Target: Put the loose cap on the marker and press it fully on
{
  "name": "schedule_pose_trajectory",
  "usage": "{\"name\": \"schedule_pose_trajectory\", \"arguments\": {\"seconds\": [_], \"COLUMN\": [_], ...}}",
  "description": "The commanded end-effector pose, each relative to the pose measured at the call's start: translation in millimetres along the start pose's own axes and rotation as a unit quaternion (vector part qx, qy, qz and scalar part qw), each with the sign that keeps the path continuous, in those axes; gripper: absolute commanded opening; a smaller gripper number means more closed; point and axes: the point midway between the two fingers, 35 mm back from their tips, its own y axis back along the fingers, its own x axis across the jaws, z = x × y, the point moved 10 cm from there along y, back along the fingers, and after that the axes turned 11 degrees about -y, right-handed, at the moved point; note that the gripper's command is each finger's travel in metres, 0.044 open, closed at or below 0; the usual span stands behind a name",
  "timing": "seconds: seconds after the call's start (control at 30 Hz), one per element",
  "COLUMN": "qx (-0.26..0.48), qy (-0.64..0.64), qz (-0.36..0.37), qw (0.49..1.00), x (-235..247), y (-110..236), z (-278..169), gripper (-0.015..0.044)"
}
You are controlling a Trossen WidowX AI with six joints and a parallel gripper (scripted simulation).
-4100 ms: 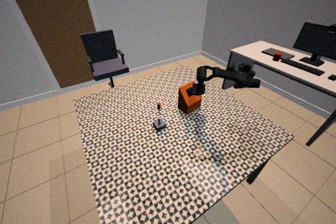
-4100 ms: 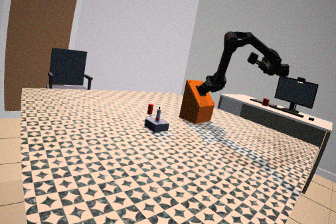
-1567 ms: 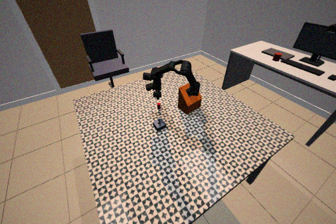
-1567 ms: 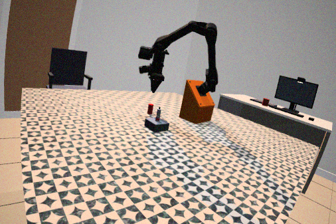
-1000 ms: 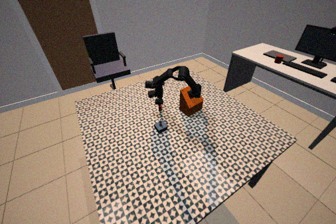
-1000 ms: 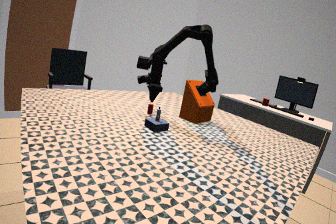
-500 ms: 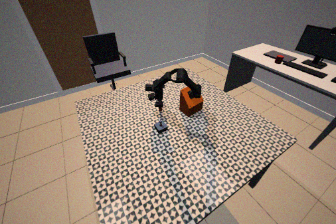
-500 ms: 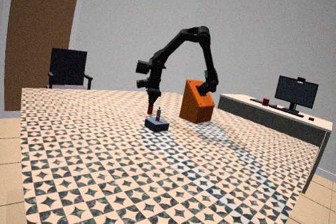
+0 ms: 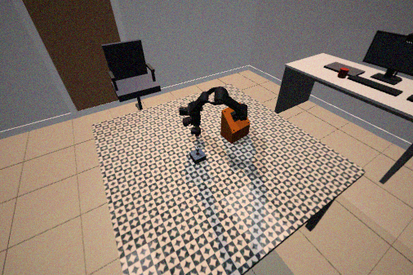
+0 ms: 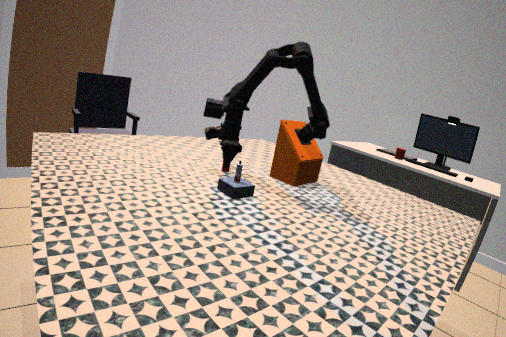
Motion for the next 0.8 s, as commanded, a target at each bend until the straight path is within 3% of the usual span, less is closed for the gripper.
{"name": "schedule_pose_trajectory", "arguments": {"seconds": [0.0, 0.03, 0.17, 0.47, 0.57, 0.77], "qx": [0.004, 0.004, 0.004, 0.004, 0.003, 0.002], "qy": [-0.006, -0.006, -0.006, -0.006, -0.006, -0.006], "qz": [0.003, 0.003, 0.003, 0.003, 0.002, 0.002], "qw": [1.0, 1.0, 1.0, 1.0, 1.0, 1.0], "x": [-1, -1, -1, -2, -2, -2], "y": [-6, -7, -7, -7, -2, 17], "z": [-2, -2, -3, -2, -2, 0], "gripper": [0.0237, 0.0237, 0.0132, 0.0072, 0.0, 0.0]}}
